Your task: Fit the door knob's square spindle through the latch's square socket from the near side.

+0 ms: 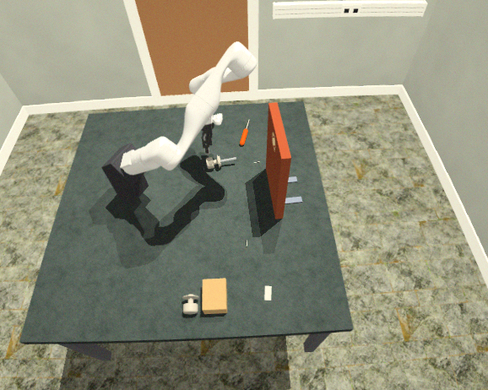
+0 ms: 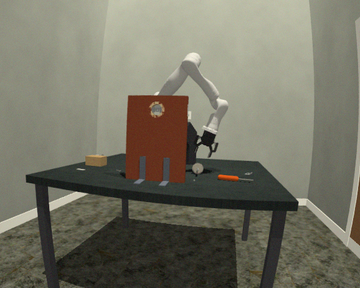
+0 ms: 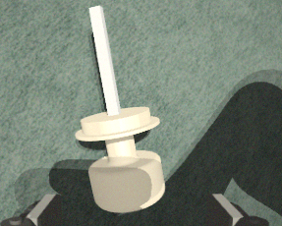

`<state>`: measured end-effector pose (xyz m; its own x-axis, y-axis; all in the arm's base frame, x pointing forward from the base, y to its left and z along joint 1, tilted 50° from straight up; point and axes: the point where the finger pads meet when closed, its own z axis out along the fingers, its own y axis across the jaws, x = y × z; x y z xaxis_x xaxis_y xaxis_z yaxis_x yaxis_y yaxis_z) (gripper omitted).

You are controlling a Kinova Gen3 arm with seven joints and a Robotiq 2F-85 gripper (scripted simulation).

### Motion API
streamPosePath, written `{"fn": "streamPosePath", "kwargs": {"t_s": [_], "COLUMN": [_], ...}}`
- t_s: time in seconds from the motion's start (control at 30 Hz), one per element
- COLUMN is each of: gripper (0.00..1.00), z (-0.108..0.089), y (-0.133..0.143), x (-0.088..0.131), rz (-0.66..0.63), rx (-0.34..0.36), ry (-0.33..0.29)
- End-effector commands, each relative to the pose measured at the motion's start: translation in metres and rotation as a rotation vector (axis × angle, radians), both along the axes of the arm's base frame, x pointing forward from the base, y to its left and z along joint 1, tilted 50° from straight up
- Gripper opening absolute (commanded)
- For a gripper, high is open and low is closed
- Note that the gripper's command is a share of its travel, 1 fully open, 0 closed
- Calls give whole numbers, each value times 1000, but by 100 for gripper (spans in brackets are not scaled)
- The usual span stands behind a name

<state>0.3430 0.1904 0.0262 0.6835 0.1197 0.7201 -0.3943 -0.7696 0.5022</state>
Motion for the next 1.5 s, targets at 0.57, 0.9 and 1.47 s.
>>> {"fn": "streamPosePath", "kwargs": {"t_s": [0.57,0.9,1.47], "gripper": [90,90,90], "z": [-9,-17,-24], "y": [0,-10,-21], "x": [6,16,27], "rz": [78,78,78], "rx": [-143,-143,-143], "ry": [85,85,85]}}
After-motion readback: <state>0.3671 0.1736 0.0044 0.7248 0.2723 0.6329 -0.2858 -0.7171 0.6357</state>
